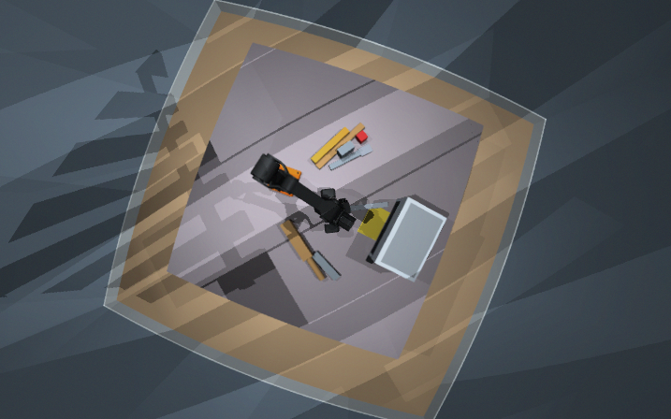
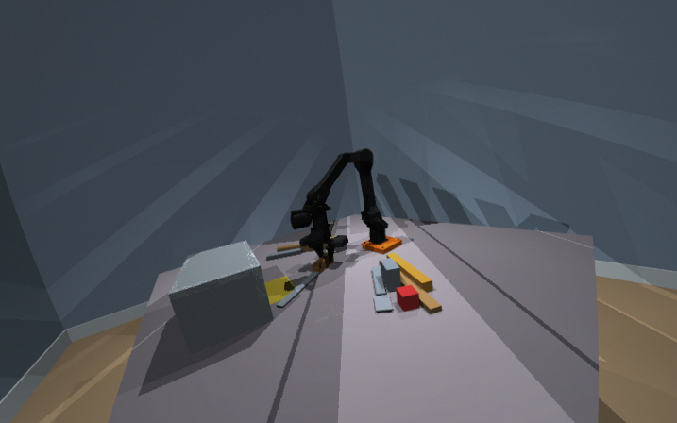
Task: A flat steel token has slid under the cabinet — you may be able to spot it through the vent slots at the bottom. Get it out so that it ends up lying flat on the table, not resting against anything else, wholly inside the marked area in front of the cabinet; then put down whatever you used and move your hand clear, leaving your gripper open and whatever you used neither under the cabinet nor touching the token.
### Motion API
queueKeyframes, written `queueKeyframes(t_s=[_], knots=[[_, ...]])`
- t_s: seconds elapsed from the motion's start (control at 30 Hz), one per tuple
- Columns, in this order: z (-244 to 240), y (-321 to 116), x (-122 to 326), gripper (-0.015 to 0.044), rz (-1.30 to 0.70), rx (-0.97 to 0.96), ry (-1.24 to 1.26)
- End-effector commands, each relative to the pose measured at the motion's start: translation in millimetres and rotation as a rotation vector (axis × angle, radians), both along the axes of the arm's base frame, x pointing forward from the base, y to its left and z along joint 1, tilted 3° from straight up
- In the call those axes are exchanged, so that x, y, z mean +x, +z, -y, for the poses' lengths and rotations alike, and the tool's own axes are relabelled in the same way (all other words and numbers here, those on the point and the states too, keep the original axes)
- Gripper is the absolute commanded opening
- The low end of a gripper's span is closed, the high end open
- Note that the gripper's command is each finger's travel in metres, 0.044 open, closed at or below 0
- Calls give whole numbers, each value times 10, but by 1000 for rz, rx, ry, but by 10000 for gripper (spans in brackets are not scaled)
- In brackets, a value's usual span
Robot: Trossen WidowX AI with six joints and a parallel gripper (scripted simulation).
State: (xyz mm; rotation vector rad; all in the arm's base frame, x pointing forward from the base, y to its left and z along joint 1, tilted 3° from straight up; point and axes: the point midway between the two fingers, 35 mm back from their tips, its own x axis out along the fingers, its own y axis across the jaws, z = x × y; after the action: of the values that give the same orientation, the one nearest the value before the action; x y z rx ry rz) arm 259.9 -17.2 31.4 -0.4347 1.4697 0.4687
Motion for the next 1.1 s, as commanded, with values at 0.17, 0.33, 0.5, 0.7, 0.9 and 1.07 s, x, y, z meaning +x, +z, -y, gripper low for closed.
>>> queueKeyframes(t_s=[0.17, 0.33, 0.5, 0.7, 0.9, 1.07], knots=[[-102, 12, 19, 0, 4, 2, 1], [-152, 14, 24, 0, 4, 2, 1], [-202, 16, 21, 0, 4, 3, 1], [-263, 18, 6, 0, 3, 3, 1], [-323, 19, -7, 0, 3, 4, 1], [-371, 21, -19, 0, 3, 4, 1]])
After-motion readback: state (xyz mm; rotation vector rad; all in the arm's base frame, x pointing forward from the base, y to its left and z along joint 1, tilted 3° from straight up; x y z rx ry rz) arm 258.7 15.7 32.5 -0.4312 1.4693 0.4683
